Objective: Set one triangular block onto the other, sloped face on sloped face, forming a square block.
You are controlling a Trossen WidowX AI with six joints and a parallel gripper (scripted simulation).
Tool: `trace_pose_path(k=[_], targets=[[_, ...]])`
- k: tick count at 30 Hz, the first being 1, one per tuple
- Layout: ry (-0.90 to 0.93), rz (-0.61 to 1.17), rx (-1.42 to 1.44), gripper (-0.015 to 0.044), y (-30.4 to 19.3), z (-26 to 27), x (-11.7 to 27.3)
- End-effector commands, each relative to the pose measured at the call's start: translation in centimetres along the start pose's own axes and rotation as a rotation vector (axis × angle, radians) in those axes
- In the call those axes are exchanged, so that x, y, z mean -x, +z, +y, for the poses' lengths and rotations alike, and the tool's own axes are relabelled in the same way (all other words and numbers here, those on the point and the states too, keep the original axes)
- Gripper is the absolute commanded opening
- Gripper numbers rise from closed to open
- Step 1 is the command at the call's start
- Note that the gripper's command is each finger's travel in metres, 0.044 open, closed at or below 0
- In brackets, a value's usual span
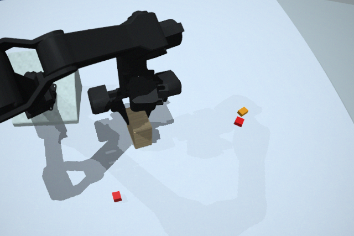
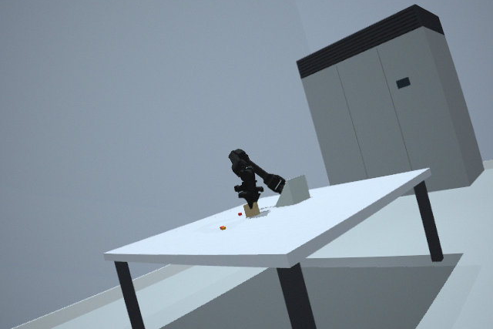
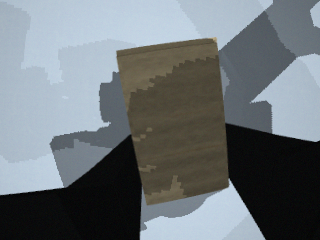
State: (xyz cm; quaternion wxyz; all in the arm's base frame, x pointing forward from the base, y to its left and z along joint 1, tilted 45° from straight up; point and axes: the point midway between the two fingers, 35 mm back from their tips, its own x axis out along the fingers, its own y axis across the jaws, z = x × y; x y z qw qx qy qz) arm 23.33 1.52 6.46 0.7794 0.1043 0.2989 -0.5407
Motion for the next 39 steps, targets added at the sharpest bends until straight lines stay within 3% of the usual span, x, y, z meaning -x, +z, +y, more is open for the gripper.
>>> trace_pose_path(k=[1, 17, 26, 33, 39], targets=[[0.0, 0.0, 0.0, 0.0026, 0.0, 0.0, 0.0], [0.0, 0.0, 0.0, 0.044, 0.0, 0.0, 0.0], [0.002, 0.001, 0.001, 0.044, 0.0, 0.1, 0.2], [0.067, 0.022, 0.055, 0.044, -0.1, 0.0, 9.9], [0.072, 0.021, 0.06, 0.044, 0.0, -0.2, 11.0]])
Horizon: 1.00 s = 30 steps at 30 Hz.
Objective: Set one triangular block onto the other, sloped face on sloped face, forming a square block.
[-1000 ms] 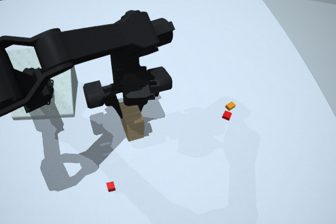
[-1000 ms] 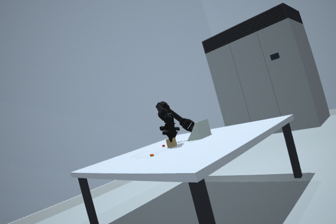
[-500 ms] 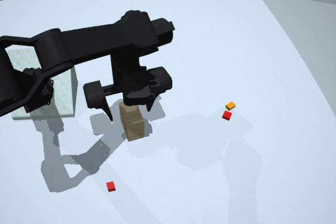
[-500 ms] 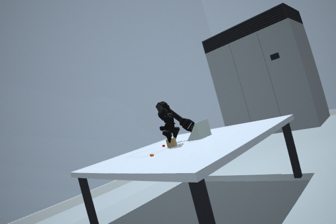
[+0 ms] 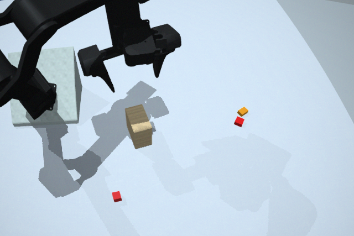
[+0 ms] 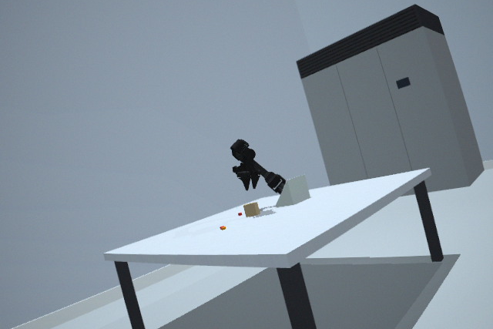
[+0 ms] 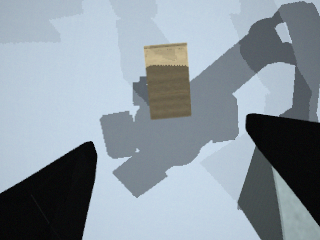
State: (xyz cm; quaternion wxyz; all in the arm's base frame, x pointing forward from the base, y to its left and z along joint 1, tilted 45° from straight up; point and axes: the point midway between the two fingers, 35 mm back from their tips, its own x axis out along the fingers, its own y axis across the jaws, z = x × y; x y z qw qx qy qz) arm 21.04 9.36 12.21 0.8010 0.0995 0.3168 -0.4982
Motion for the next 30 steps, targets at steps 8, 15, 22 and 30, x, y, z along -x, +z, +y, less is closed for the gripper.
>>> trace_pose_path(k=[8, 15, 22, 30], targets=[[-0.003, -0.001, 0.003, 0.044, 0.02, -0.14, 0.39], [-0.003, -0.001, 0.003, 0.044, 0.02, -0.14, 0.39], [-0.003, -0.001, 0.003, 0.044, 0.02, -0.14, 0.39], [-0.003, -0.001, 0.003, 0.044, 0.02, -0.14, 0.39]])
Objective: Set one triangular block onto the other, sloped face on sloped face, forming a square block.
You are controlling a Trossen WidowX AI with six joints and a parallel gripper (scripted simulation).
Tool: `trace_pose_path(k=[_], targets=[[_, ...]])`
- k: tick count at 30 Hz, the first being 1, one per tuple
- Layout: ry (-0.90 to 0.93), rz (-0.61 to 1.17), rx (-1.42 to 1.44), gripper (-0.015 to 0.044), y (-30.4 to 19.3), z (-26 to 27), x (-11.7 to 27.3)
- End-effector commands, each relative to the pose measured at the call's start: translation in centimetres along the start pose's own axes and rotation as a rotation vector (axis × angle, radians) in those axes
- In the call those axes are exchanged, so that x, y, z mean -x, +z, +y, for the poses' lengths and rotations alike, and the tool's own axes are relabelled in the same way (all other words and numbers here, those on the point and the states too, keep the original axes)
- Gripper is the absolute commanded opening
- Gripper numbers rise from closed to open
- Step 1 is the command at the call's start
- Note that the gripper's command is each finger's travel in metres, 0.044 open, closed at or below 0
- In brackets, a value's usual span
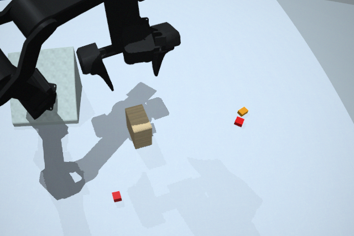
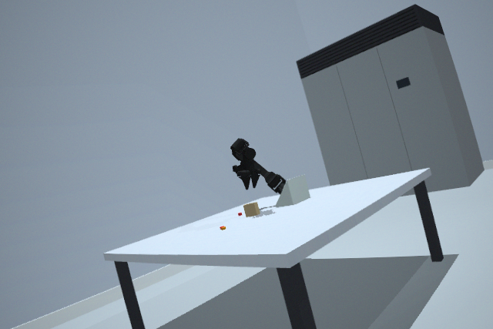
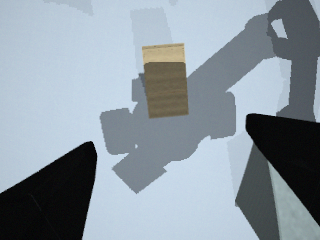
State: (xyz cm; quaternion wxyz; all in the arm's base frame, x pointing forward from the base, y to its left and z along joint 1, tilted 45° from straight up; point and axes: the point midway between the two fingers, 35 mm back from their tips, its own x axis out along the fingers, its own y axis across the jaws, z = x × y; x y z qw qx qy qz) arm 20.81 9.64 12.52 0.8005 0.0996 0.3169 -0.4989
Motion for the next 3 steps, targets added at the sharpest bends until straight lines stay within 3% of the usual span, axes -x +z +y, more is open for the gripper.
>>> trace_pose_path(k=[1, 3], targets=[[-0.001, -0.001, 0.004, 0.044, 0.0, -0.03, -0.07], [-0.001, -0.001, 0.004, 0.044, 0.0, -0.03, -0.07]])
